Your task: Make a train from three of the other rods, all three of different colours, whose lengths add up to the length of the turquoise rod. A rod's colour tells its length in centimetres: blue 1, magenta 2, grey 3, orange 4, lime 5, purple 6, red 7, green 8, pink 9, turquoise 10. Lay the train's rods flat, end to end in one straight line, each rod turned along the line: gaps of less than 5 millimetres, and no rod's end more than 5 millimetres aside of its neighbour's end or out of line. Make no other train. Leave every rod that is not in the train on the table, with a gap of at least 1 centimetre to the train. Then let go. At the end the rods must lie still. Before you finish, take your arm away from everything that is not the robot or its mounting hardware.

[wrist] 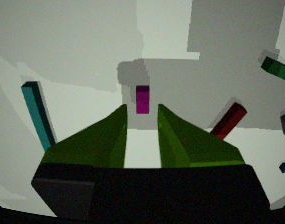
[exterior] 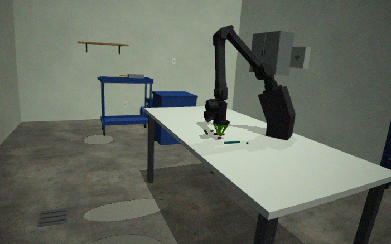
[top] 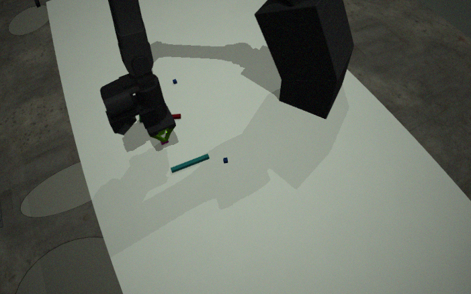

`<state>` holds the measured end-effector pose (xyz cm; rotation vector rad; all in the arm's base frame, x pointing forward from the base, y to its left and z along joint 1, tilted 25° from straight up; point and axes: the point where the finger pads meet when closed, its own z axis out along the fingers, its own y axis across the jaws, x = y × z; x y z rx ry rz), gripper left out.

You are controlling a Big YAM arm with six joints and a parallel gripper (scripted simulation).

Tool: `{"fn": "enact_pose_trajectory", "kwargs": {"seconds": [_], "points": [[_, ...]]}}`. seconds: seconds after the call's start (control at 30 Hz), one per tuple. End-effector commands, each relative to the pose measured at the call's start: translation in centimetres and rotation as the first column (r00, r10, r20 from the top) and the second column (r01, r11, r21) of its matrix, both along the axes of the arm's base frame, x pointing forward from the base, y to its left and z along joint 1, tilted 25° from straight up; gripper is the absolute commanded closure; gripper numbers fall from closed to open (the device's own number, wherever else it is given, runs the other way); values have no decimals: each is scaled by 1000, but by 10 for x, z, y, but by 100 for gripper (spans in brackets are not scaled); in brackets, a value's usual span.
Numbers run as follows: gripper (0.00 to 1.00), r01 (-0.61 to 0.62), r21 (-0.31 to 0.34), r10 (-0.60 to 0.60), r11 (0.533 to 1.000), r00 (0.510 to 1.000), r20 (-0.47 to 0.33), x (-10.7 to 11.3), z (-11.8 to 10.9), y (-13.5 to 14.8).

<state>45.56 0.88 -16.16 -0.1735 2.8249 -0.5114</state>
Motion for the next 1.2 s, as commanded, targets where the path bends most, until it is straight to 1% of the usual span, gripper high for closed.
{"fn": "enact_pose_trajectory", "kwargs": {"seconds": [0.0,0.27,0.53,0.97,1.17], "points": [[77,4,3,-4,1000,1000,7,2,-4,-5],[77,5,3,-5,1000,1000,7,3,-4,-5],[77,3,4,-4,1000,1000,15,8,-4,-5],[77,3,4,-3,1000,1000,13,10,-16,-9],[77,4,4,-4,1000,1000,14,11,-17,-10]]}}
